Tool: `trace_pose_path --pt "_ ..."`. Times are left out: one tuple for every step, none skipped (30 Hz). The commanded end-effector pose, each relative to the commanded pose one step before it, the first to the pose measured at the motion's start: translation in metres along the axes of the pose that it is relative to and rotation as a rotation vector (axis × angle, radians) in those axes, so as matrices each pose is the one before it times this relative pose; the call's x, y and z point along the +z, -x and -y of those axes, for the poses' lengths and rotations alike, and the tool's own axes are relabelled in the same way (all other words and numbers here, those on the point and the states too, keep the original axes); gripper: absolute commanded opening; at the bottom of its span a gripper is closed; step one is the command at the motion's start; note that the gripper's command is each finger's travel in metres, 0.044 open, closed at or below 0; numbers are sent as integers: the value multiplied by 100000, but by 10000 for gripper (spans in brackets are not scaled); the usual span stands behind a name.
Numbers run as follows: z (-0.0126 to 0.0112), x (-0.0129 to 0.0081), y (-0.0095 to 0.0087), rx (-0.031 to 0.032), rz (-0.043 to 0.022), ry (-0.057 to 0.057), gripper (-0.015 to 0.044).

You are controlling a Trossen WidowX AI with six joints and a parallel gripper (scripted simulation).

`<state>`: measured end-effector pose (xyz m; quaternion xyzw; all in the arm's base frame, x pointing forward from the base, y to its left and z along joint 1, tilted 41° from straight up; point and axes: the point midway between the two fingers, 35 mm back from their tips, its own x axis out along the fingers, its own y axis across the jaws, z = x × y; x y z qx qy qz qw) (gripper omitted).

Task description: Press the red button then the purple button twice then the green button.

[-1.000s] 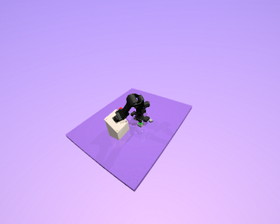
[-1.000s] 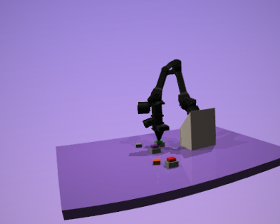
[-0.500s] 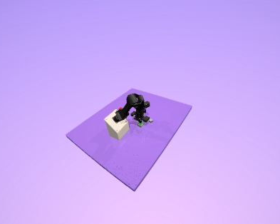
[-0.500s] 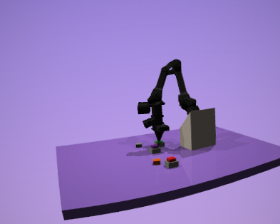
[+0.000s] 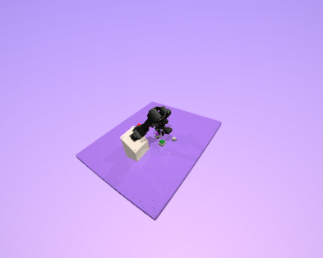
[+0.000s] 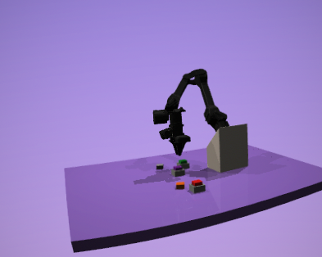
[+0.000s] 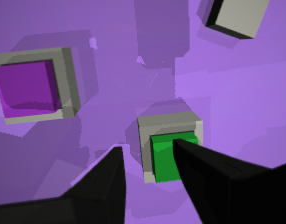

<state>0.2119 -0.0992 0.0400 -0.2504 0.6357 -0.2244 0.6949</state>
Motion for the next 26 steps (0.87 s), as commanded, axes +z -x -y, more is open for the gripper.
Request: trace_pose_path --pt "-3729 3305 1271 4510 961 591 230" --pt "-1177 765 260 844 -44 96 256" --pt "-1241 700 249 720 -105 95 283" --pt "-1302 630 237 592 -157 91 309" --pt "-1357 555 224 461 -197 84 335" --pt "-1407 476 210 327 -228 73 361" --pt "-1452 392 196 192 -247 60 387" --pt "-1490 306 180 55 -256 43 400" --pt "-1522 216 163 -81 -253 23 400" --pt "-1548 123 145 -217 -240 -1 400" --pt "-1567 29 126 -352 -216 -27 400" --pt "-1579 -66 106 -484 -181 -57 400" --pt "-1584 -163 84 -613 -135 -90 400" --pt "-1581 -259 62 -739 -79 -126 400" --pt "-1572 -355 38 -860 -13 -166 400" --pt "-1555 -450 13 -977 63 -208 400" --pt "-1531 -543 -13 -1087 148 -254 400" --pt "-1465 -619 -38 -1163 236 -295 400" --pt "-1221 -594 -53 -1065 278 -290 400" --pt "-726 -390 -40 -677 206 -194 400" --pt "-247 -139 -15 -238 77 -70 400" --pt "-6 -3 0 -5 2 -2 400" --pt "0 0 0 0 0 0 400" --pt "0 0 0 0 0 0 400" --pt "0 0 0 0 0 0 400" --pt "0 0 0 0 0 0 400"
